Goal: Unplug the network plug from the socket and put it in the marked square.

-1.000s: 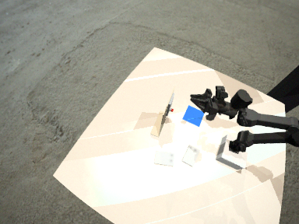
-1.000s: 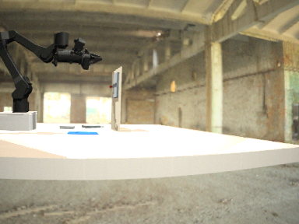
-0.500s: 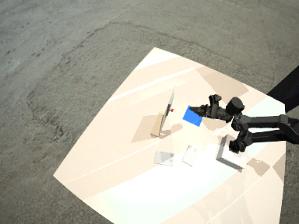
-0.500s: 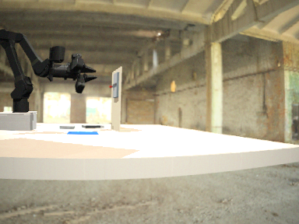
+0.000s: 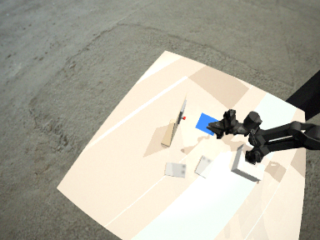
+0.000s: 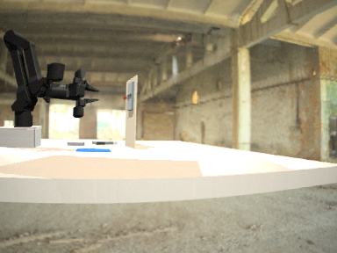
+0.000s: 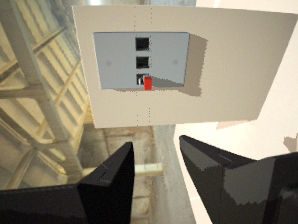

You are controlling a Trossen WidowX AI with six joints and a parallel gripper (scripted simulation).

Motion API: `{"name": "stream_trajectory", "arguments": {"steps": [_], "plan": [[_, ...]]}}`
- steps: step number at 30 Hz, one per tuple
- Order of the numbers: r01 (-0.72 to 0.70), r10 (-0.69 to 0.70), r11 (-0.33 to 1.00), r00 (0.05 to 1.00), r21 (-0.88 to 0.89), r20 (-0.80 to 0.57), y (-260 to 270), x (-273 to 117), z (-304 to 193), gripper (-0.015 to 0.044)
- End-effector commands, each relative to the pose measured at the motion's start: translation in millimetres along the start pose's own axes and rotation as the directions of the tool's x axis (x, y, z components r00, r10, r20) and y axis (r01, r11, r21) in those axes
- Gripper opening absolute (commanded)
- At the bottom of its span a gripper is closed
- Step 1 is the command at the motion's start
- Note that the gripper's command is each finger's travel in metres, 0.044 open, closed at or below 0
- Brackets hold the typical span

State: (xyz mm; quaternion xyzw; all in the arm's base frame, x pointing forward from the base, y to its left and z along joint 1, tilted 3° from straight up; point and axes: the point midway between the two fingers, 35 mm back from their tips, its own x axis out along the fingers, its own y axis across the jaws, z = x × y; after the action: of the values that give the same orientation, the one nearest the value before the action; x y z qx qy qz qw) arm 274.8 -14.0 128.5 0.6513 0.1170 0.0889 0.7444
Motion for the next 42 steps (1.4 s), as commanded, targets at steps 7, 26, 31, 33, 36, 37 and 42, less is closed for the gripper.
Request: {"name": "stream_trajectory", "arguments": {"steps": [7, 26, 31, 33, 36, 37, 42], "plan": [[0.003, -0.002, 0.999, 1.000, 0.040, -0.007, -2.3, 6.9, 1.3, 0.0156], [-0.031, 0.030, 0.996, 0.999, 0.084, 0.015, -3.2, 55.1, 13.3, 0.0156], [-0.032, 0.031, 0.996, 0.999, 0.084, 0.015, -3.0, 59.2, 14.7, 0.0156], [-0.032, 0.031, 0.996, 0.999, 0.084, 0.015, -2.8, 62.1, 15.7, 0.0156], [-0.033, 0.031, 0.996, 0.999, 0.084, 0.015, -2.5, 66.4, 17.2, 0.0156], [-0.033, 0.031, 0.996, 0.999, 0.084, 0.015, -2.4, 67.9, 17.7, 0.0156], [-0.033, 0.032, 0.996, 0.999, 0.084, 0.016, -2.0, 75.2, 20.1, 0.0156]]}}
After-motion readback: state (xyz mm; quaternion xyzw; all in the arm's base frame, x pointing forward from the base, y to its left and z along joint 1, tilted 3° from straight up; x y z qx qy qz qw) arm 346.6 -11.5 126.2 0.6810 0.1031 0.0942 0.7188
